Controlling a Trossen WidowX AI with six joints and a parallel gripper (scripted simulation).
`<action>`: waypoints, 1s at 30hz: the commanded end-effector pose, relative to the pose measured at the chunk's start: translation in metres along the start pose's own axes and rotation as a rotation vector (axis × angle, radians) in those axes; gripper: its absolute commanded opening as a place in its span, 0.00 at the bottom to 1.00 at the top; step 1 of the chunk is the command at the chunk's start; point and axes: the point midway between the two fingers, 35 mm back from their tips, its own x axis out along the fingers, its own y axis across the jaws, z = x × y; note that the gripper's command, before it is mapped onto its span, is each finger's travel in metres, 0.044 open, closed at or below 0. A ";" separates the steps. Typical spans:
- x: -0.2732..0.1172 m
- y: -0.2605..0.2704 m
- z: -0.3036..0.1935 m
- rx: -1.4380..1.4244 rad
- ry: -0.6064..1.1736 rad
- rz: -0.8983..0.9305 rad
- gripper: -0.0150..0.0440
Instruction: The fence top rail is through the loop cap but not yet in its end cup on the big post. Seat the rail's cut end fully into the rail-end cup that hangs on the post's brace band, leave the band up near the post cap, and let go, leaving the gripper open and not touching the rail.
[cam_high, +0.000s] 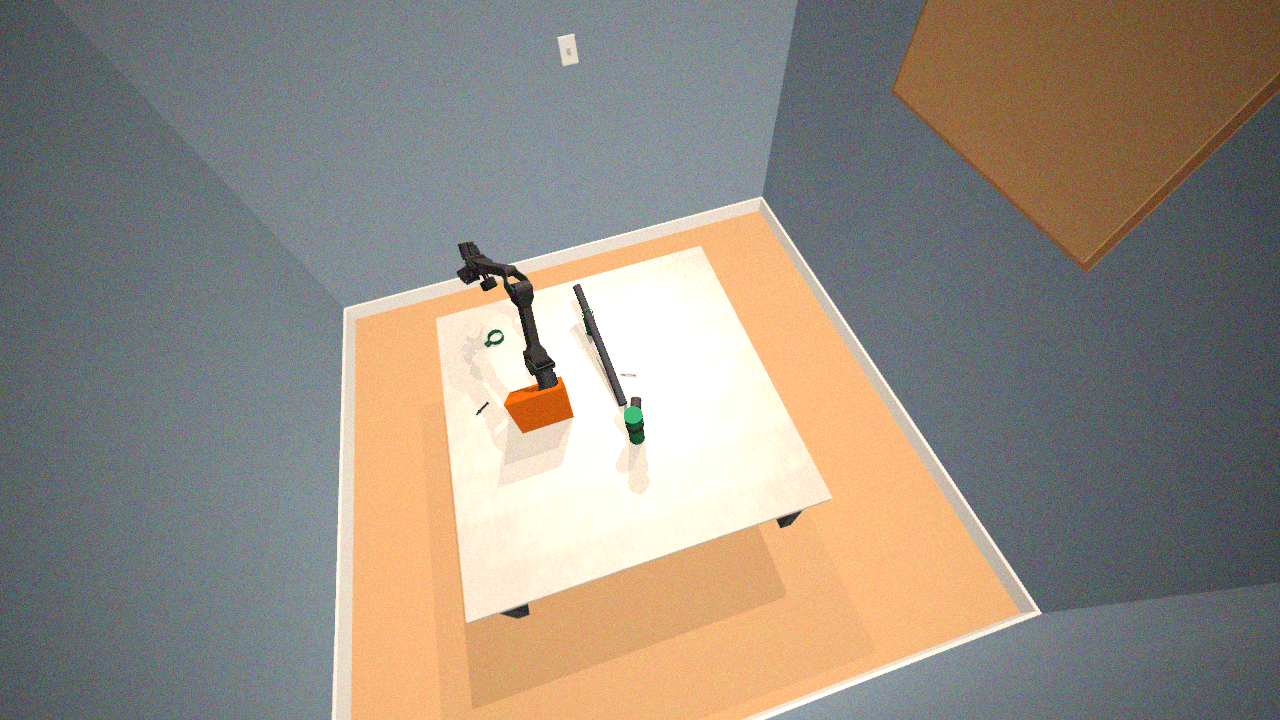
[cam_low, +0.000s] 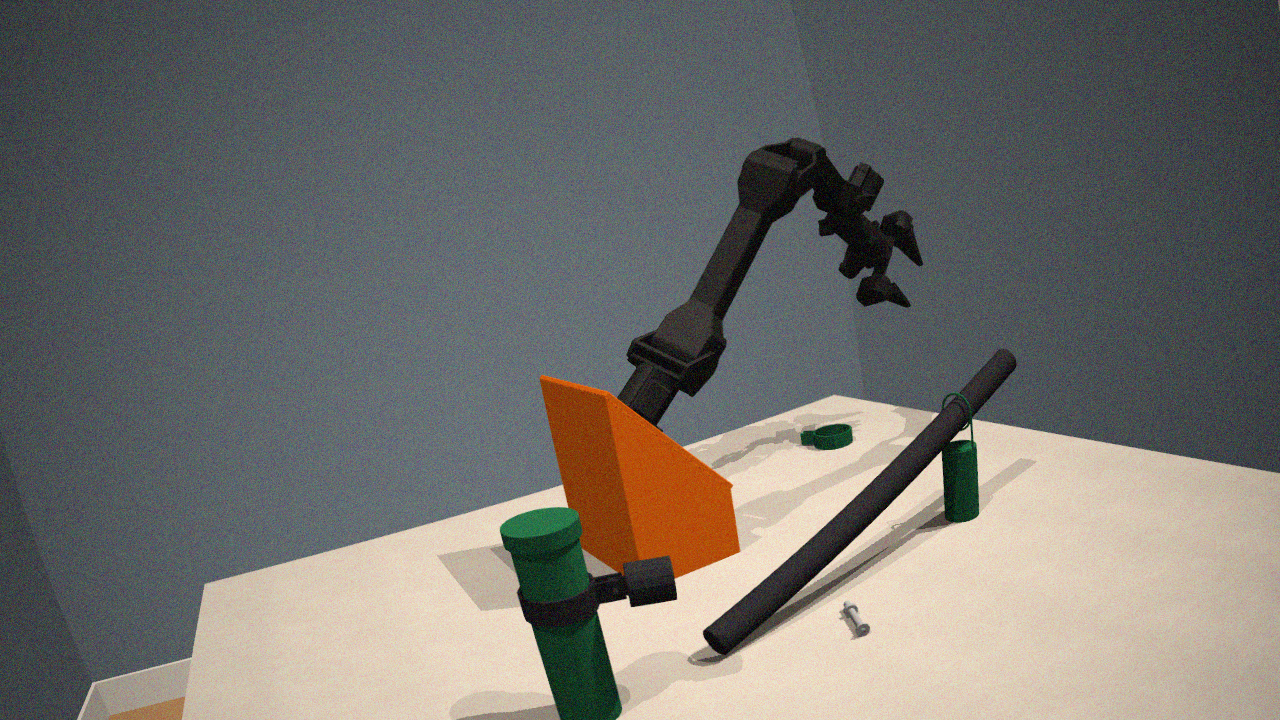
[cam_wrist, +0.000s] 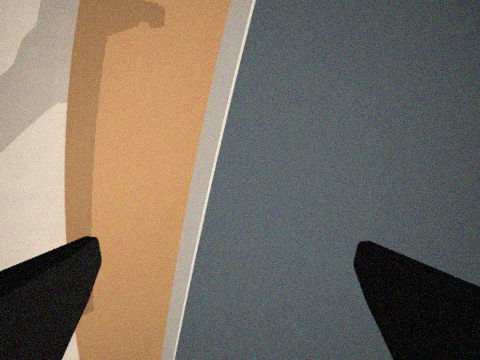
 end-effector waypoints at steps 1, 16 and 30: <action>0.012 0.006 -0.027 0.085 0.032 -0.008 1.00; 0.050 0.046 -0.143 0.394 0.174 -0.022 1.00; 0.040 0.087 -0.262 0.693 0.311 -0.066 1.00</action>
